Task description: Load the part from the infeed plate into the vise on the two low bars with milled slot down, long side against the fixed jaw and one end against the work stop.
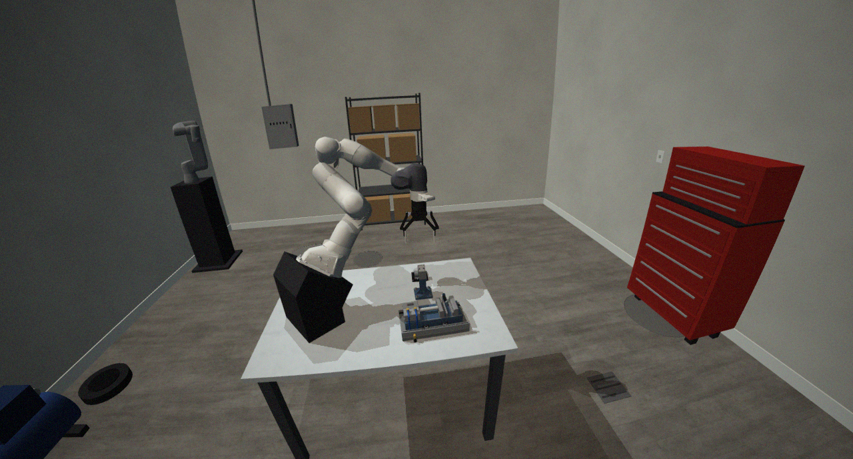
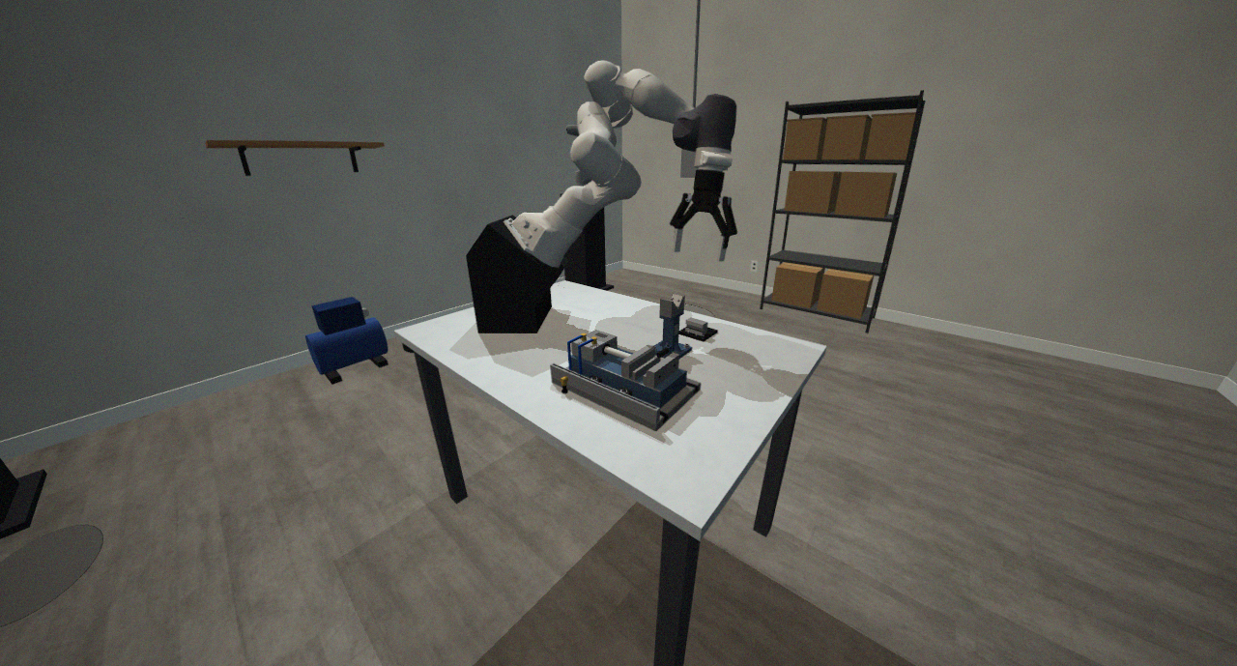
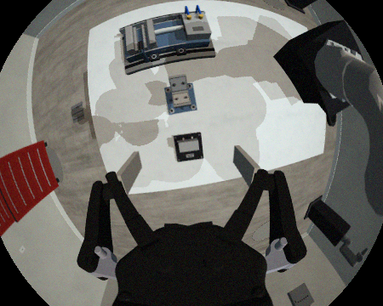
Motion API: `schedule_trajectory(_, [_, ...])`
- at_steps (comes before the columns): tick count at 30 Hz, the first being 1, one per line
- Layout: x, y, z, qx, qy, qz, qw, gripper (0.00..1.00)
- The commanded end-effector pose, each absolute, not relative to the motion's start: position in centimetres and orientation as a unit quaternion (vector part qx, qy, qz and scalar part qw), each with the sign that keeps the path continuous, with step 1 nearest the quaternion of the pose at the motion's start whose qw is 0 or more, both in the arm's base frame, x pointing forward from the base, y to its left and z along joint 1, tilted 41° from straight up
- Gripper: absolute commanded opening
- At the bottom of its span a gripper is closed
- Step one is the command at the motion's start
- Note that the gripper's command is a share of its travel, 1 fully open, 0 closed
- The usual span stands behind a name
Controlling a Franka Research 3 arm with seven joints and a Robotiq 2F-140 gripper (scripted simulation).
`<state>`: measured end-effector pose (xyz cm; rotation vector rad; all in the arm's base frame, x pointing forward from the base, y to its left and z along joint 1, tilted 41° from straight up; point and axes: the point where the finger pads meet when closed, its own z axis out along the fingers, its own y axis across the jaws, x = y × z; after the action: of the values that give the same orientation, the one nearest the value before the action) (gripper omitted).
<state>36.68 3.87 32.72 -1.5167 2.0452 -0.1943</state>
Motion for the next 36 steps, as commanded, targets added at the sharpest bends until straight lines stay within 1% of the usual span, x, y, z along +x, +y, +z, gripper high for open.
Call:
schedule_trajectory(1, [36.7, 4.1, 32.8, -0.575, 0.760, -0.074, 0.293, 1.00])
schedule_trajectory(8, [36.7, 4.1, 32.8, -0.575, 0.760, -0.074, 0.293, 1.00])
schedule_trajectory(9, [36.6, 5.2, 33.1, -0.582, 0.749, -0.069, 0.309, 1.00])
schedule_trajectory(25, [36.6, 5.2, 33.1, -0.582, 0.749, -0.069, 0.309, 1.00])
schedule_trajectory(26, [36.5, 6.1, 33.4, -0.587, 0.740, -0.066, 0.322, 1.00])
schedule_trajectory(36, [36.5, 6.1, 33.4, -0.587, 0.740, -0.066, 0.322, 1.00])
